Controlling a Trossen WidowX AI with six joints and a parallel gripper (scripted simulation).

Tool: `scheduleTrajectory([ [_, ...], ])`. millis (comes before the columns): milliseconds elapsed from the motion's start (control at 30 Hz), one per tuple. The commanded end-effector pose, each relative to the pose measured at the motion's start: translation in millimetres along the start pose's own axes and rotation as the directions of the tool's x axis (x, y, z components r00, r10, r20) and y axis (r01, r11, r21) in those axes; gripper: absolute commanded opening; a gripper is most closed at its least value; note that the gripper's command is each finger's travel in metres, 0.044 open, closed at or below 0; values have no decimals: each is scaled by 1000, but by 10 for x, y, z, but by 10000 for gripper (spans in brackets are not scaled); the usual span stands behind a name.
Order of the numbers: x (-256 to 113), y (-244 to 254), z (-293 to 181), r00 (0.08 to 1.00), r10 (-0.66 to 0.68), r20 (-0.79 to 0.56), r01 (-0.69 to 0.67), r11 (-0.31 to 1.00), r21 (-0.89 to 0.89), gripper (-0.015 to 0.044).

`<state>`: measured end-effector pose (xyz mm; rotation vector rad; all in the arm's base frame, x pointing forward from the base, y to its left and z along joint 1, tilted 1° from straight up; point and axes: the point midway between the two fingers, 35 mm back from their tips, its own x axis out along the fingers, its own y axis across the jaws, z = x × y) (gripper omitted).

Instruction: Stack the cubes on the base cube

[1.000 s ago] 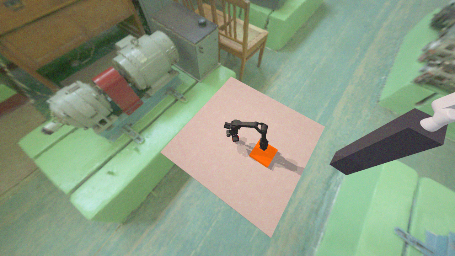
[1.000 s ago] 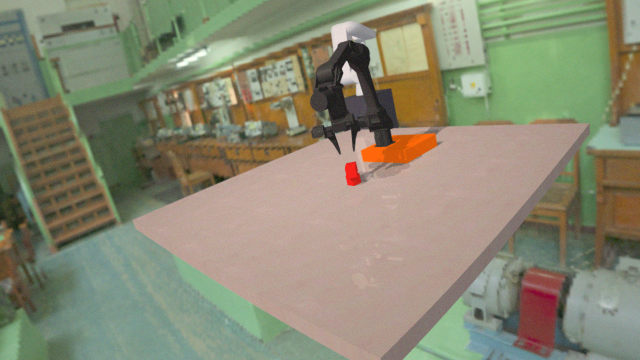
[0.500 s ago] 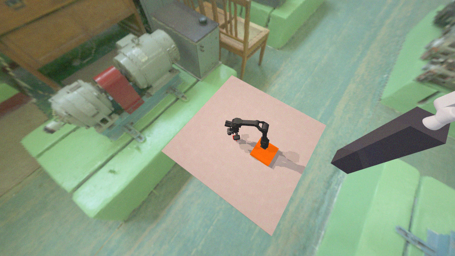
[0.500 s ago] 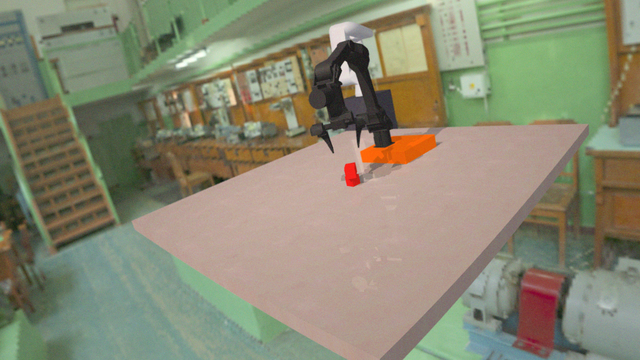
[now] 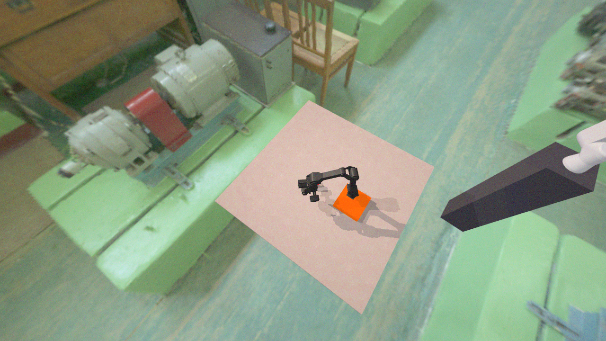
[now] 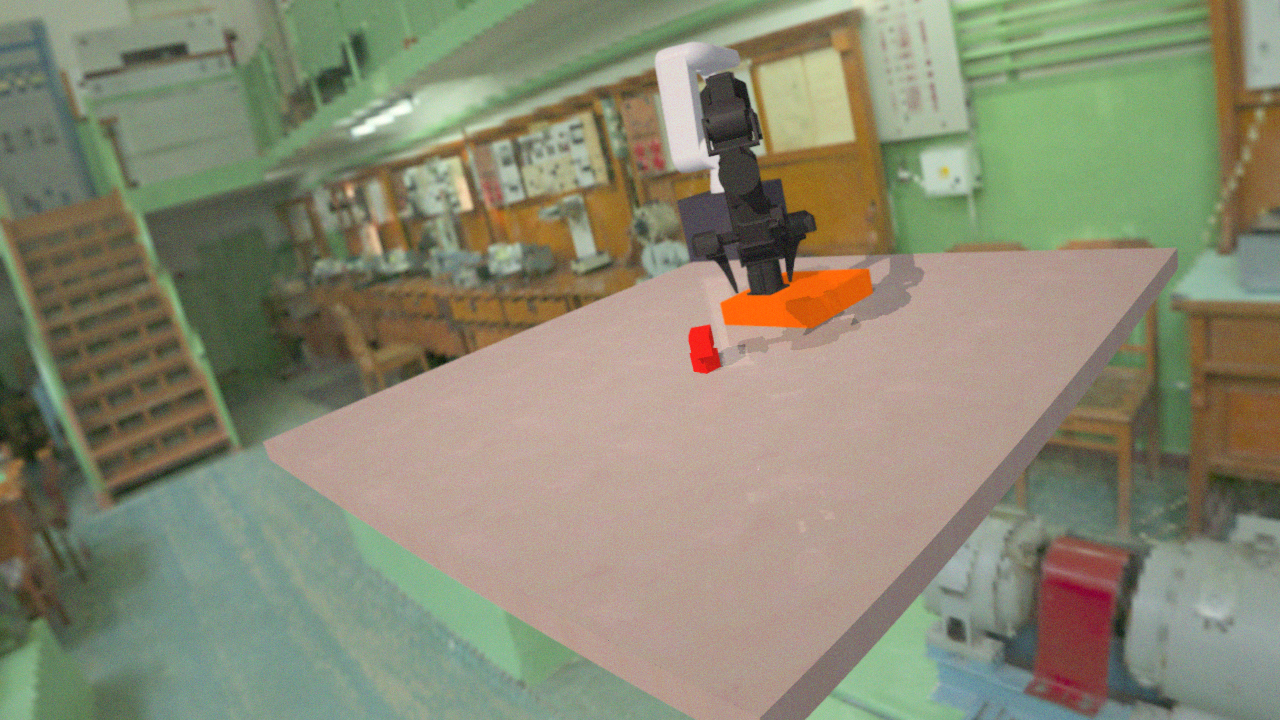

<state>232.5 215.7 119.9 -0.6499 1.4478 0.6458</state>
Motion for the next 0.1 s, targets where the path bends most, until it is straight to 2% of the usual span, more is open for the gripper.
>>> scheduleTrajectory([
  [0,12,32,-18,1000,1,-7,-1,1000,17,400],
  [67,12,32,-18,1000,1,-7,-1,1000,17,400],
])
